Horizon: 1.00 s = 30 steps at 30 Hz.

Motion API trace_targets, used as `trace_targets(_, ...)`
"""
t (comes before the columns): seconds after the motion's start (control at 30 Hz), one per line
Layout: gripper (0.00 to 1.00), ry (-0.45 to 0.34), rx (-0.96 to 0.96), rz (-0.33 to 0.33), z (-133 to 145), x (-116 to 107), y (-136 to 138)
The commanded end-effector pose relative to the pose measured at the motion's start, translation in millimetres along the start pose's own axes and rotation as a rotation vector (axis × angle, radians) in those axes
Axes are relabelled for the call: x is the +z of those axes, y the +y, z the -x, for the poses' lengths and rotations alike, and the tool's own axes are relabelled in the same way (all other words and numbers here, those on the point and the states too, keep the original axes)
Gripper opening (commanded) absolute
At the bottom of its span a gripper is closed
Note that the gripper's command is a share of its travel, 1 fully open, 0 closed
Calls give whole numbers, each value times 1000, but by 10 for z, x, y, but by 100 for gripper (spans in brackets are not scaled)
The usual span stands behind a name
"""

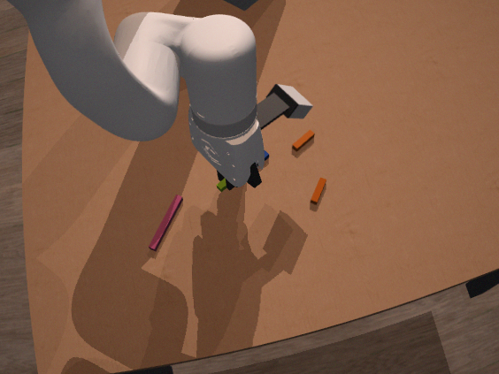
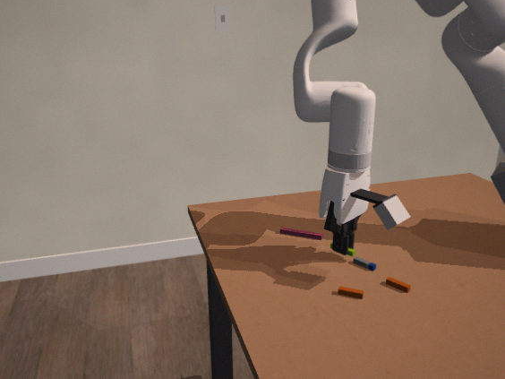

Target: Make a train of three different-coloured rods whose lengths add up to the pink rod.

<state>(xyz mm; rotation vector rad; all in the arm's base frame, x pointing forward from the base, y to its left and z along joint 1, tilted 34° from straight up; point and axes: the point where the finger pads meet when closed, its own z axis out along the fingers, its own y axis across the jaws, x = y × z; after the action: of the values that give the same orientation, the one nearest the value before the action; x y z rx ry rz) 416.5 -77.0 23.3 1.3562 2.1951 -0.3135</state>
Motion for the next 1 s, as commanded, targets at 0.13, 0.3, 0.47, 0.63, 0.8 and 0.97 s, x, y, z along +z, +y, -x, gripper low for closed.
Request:
trace_targets(0.13,4,-1,0,2,4,40,9)
trace_targets(0.3,4,-1,0,2,4,86,9)
trace_targets(0.47,4,-1,0,2,4,104,9)
trace_targets(0.63,4,-1,0,2,4,112,9)
trace_targets(0.8,4,-1,0,2,4,112,9)
trace_targets(0.97,4,-1,0,2,4,112,9)
